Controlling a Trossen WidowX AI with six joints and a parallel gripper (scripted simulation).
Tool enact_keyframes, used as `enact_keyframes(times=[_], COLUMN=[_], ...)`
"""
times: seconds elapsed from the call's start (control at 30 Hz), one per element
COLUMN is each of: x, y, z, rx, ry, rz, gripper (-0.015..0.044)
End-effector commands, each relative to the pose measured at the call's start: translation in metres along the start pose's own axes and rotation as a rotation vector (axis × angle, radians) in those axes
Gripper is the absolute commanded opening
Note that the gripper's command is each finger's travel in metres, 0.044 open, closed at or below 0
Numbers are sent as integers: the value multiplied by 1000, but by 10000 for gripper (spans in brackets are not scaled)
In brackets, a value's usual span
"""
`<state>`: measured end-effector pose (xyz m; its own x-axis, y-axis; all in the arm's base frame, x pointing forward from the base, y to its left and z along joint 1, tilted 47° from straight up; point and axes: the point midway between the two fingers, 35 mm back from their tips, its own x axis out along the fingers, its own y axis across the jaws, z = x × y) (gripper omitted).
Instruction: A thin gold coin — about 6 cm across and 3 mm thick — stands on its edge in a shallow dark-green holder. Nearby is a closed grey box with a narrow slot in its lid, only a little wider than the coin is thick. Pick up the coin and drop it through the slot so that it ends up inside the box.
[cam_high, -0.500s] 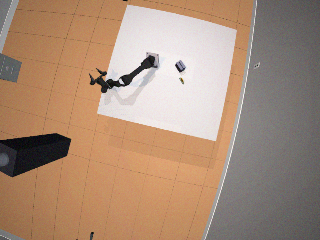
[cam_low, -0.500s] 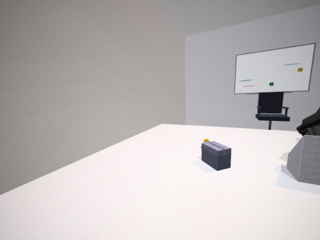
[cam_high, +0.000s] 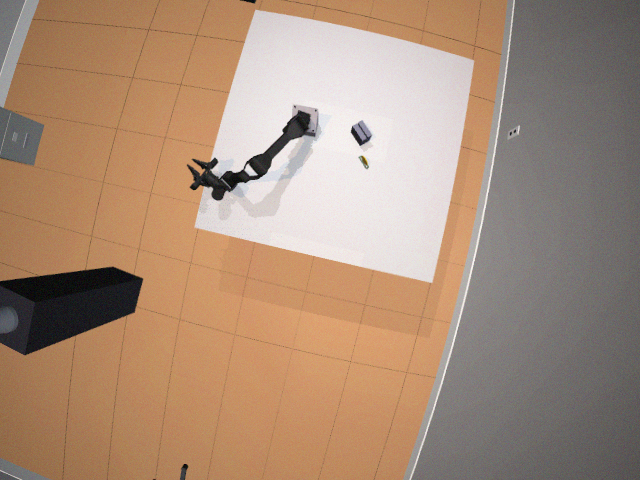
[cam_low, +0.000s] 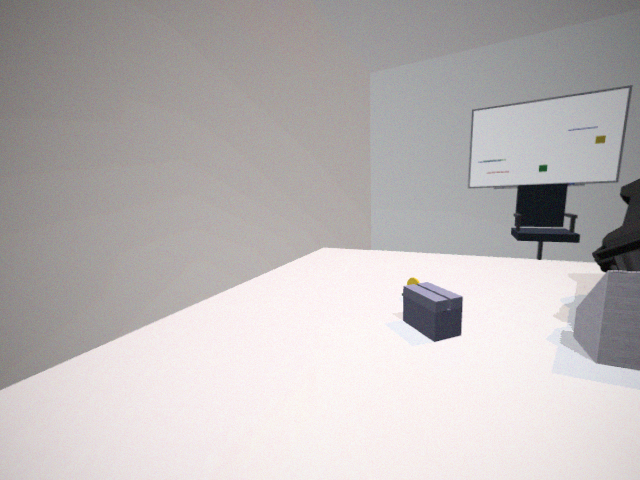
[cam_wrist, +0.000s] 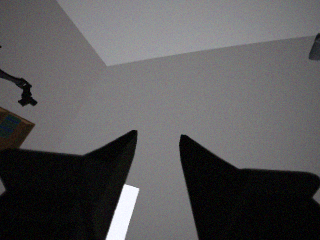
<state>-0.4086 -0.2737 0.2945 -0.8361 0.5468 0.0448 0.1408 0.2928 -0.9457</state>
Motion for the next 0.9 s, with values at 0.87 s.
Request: enact_keyframes(times=[0.87], x=[-282], y=[-154], z=[-61], rx=[792], ry=[-1044], rz=[-130], gripper=[161])
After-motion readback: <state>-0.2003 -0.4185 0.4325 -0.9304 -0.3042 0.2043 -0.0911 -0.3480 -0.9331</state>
